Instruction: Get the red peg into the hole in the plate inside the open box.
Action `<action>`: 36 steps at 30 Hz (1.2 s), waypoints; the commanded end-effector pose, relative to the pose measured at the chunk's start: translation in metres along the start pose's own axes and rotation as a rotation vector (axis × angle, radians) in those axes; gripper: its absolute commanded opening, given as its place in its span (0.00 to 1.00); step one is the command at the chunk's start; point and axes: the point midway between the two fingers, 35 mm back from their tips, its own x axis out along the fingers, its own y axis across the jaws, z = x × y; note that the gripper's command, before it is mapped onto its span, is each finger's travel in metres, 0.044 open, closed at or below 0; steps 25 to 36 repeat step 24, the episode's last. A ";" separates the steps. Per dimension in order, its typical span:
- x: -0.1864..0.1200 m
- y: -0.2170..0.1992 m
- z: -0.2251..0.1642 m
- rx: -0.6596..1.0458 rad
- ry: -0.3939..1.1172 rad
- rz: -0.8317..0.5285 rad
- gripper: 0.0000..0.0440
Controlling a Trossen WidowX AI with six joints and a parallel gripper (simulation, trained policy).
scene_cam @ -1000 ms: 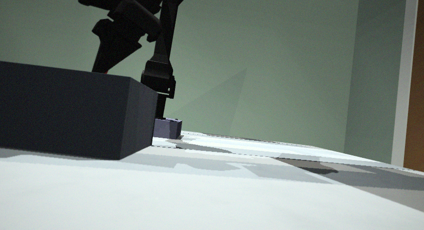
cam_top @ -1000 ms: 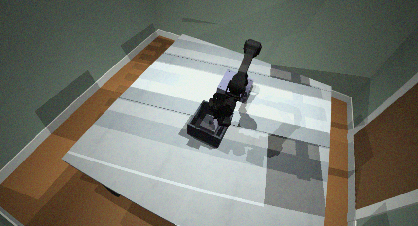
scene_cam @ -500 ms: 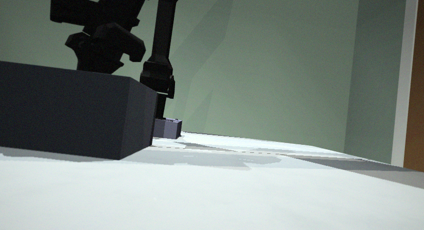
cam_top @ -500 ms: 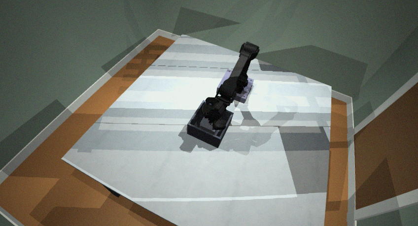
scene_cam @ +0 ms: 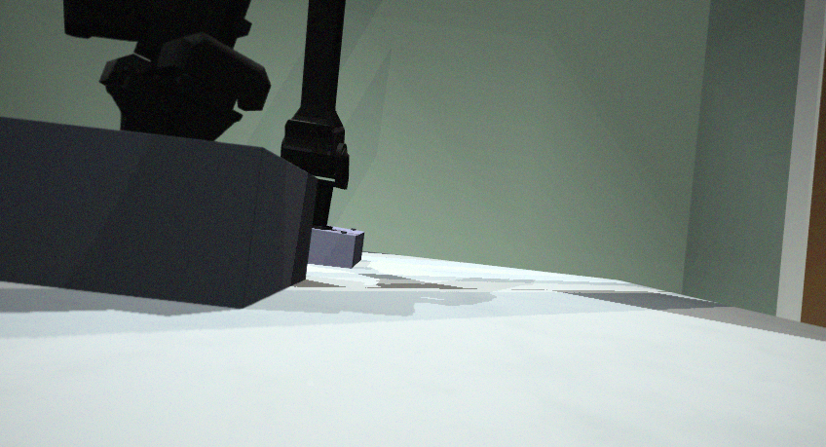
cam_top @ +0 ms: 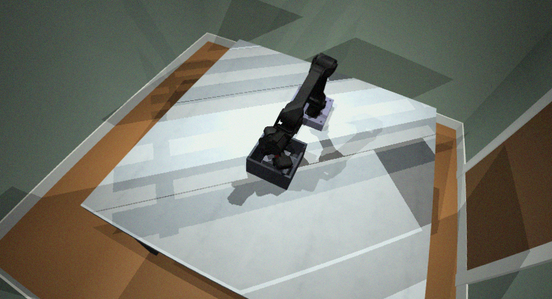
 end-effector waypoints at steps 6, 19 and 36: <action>-0.015 0.024 0.021 -0.008 0.037 0.070 1.00; -0.044 0.065 0.045 -0.036 0.021 0.192 1.00; -0.044 0.066 0.045 -0.037 0.021 0.193 1.00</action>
